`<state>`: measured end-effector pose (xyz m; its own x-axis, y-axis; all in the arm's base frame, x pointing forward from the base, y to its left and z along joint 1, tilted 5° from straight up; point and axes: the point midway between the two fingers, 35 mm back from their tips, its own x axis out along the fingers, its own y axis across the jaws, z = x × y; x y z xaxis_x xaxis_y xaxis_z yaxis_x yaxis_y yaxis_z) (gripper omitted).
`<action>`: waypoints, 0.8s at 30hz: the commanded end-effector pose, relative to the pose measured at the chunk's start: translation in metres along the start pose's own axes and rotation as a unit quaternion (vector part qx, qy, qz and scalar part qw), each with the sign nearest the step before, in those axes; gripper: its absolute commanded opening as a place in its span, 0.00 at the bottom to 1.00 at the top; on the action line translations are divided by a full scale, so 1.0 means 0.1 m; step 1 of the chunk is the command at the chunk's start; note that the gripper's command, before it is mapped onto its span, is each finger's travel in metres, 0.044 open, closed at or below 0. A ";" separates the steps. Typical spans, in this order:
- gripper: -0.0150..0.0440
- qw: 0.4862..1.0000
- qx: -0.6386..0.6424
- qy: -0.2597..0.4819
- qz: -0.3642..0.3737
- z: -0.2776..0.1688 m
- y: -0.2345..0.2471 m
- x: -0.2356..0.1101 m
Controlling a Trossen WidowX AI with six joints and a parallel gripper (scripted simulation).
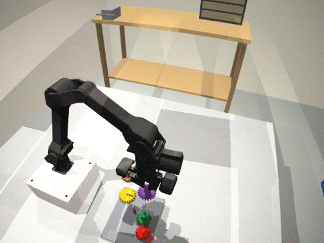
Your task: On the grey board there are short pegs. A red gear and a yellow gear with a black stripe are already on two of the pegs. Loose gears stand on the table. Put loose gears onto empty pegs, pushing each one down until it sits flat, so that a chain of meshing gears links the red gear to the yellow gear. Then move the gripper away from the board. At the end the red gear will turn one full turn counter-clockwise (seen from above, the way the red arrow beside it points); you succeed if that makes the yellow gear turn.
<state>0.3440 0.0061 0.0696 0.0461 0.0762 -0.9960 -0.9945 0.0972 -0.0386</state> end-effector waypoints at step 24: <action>0.25 1.000 -0.002 0.000 0.002 -0.38 0.31 0.28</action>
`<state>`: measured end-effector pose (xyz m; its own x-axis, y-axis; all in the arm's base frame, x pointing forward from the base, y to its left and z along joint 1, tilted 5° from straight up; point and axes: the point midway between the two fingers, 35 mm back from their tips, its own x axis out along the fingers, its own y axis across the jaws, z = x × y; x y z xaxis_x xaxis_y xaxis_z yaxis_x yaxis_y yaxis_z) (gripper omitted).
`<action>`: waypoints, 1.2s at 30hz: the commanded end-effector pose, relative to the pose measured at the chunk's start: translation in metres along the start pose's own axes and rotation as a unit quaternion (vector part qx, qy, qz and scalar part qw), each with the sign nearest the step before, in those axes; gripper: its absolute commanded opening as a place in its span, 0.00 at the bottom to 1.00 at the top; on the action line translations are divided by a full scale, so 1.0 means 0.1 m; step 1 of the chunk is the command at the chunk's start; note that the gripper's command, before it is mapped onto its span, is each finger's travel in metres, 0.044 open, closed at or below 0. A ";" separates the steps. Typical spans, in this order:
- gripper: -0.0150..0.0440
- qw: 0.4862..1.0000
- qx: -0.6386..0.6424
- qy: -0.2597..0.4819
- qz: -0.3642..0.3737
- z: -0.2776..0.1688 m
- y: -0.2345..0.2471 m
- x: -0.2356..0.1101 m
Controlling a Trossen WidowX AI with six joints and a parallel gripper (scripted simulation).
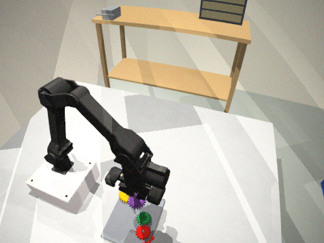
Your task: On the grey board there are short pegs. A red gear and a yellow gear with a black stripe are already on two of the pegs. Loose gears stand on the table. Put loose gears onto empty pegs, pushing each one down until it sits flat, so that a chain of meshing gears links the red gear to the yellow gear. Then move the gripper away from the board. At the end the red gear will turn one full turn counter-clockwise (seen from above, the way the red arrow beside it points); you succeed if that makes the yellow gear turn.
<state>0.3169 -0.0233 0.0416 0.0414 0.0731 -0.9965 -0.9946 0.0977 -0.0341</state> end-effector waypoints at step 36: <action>0.25 0.945 -0.328 -0.001 0.000 -0.10 0.12 0.07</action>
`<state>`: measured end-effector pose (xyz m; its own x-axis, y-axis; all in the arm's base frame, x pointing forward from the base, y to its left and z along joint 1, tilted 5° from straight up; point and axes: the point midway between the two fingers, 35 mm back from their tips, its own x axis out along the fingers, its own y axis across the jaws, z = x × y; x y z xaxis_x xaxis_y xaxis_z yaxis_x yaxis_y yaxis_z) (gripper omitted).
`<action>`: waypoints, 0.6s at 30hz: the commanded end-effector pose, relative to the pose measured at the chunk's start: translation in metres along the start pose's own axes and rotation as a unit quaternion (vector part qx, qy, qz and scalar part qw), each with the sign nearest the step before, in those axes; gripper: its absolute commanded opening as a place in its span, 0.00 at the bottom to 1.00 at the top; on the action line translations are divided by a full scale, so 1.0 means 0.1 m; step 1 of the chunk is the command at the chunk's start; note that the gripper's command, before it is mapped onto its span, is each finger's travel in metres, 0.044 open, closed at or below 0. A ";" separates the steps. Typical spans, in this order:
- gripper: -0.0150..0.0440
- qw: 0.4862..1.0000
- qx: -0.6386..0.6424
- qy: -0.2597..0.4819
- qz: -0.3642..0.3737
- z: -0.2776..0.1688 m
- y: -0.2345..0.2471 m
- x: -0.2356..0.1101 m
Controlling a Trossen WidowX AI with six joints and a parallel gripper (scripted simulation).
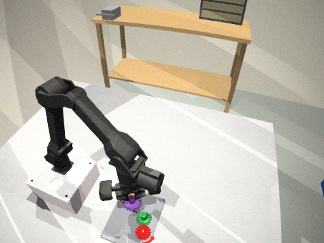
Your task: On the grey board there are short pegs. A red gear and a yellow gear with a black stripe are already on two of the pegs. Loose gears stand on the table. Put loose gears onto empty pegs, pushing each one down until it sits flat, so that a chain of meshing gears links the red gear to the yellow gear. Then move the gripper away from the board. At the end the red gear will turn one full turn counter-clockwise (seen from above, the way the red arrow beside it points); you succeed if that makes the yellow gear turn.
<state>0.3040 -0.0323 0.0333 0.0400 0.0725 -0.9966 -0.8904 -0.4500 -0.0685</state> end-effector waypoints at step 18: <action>0.25 0.981 -0.195 -0.001 -0.001 0.01 0.00 0.00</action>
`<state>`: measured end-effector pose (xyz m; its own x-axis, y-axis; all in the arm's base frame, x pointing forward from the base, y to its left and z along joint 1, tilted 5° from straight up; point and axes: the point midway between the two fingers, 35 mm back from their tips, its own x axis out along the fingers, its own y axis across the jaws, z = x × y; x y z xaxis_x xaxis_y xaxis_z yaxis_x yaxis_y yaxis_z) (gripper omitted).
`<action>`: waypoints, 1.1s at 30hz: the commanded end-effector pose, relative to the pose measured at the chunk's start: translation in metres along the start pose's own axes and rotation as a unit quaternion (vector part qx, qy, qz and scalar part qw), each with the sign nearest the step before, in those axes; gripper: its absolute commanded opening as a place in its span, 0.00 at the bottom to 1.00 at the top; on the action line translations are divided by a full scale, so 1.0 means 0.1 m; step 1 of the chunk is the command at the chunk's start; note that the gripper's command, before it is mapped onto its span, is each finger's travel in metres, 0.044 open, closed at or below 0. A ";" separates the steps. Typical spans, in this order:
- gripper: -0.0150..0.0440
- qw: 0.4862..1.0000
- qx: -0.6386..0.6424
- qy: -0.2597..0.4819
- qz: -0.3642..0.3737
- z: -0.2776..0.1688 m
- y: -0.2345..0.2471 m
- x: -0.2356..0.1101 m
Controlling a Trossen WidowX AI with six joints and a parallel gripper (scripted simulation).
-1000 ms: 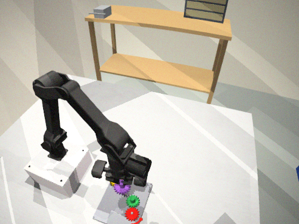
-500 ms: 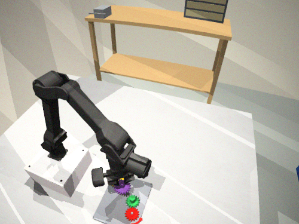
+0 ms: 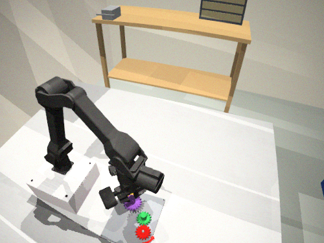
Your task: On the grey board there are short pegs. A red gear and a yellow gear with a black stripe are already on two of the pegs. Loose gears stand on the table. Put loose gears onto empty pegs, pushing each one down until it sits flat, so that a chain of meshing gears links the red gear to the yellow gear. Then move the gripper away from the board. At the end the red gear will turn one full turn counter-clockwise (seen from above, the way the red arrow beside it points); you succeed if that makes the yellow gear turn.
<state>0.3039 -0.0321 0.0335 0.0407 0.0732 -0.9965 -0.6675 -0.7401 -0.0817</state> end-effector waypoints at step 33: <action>0.25 1.000 -0.019 -0.001 -0.001 0.01 0.00 0.46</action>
<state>0.3062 -0.0288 -0.0047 0.0453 0.0738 -0.9962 -0.5956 -0.7986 -0.0862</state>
